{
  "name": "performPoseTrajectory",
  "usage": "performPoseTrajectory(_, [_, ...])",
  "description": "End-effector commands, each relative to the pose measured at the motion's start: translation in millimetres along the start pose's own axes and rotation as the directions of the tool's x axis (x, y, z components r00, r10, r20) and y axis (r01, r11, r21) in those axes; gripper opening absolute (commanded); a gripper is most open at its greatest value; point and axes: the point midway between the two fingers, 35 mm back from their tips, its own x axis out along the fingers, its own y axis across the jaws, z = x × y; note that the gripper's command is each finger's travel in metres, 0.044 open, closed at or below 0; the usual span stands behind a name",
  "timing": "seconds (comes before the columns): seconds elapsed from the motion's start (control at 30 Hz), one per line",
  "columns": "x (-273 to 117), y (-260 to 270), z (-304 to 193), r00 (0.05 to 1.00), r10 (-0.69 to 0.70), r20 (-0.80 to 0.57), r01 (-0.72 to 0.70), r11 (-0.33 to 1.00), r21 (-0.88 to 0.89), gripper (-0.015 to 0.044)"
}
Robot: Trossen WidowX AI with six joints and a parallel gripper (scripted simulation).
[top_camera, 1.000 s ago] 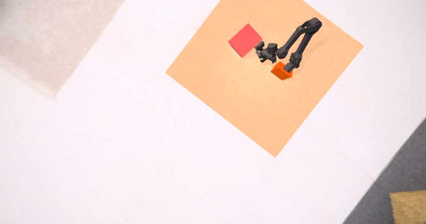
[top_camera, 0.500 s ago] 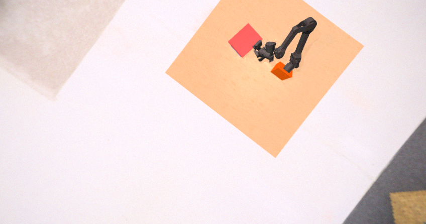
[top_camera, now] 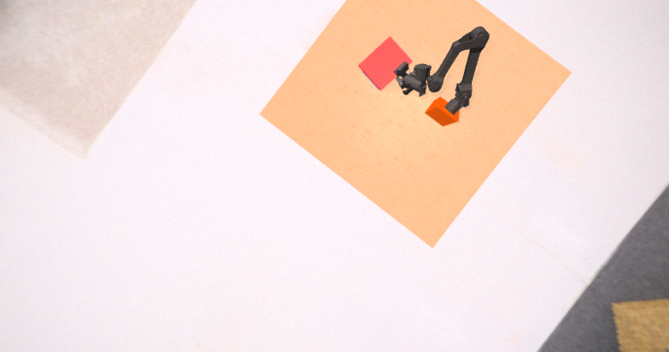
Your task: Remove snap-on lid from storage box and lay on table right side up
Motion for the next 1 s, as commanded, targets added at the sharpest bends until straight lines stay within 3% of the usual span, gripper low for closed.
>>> performPoseTrajectory(0.0, [6.2,-0.3,-0.1,1.0,0.004,0.001,-0.004,1.0,-0.004,0.0235])
performPoseTrajectory(0.07, [6.2,-0.3,-0.1,1.0,0.004,0.001,-0.004,1.0,-0.004,0.0183])
performPoseTrajectory(0.43, [6.2,-0.3,-0.1,1.0,0.004,0.001,-0.004,1.0,-0.004,0.0109])
performPoseTrajectory(0.57, [6.2,-0.3,-0.1,1.0,0.004,0.001,-0.004,1.0,-0.004,0.0004])
performPoseTrajectory(0.97, [4.4,0.2,0.5,1.0,0.001,0.004,-0.001,1.0,-0.003,0.0])
